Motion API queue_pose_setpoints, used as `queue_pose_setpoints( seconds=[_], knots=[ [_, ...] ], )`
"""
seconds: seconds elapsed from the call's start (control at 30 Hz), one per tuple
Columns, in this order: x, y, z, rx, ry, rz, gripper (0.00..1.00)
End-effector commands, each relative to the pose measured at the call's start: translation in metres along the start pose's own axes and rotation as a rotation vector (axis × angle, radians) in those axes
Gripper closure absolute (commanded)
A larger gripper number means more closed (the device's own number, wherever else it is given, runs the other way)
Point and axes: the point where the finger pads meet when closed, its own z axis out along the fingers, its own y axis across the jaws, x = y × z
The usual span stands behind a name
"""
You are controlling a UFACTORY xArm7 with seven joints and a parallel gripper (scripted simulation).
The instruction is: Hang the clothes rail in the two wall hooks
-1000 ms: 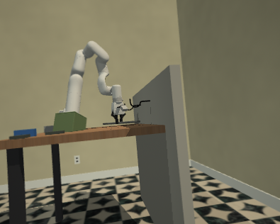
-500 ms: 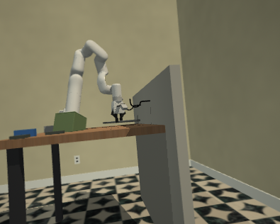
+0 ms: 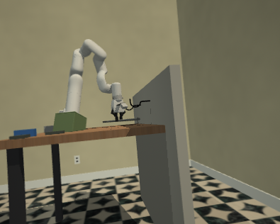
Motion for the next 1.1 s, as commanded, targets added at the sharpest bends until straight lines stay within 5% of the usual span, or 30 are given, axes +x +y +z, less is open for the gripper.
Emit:
queue_pose_setpoints(
  seconds=[0.0, 1.07],
  knots=[
    [0.0, -0.001, -0.004, 0.003, 0.001, 0.0, 1.0],
    [0.0, -0.001, -0.023, 0.003, 0.001, 0.0, 1.0]
  ],
)
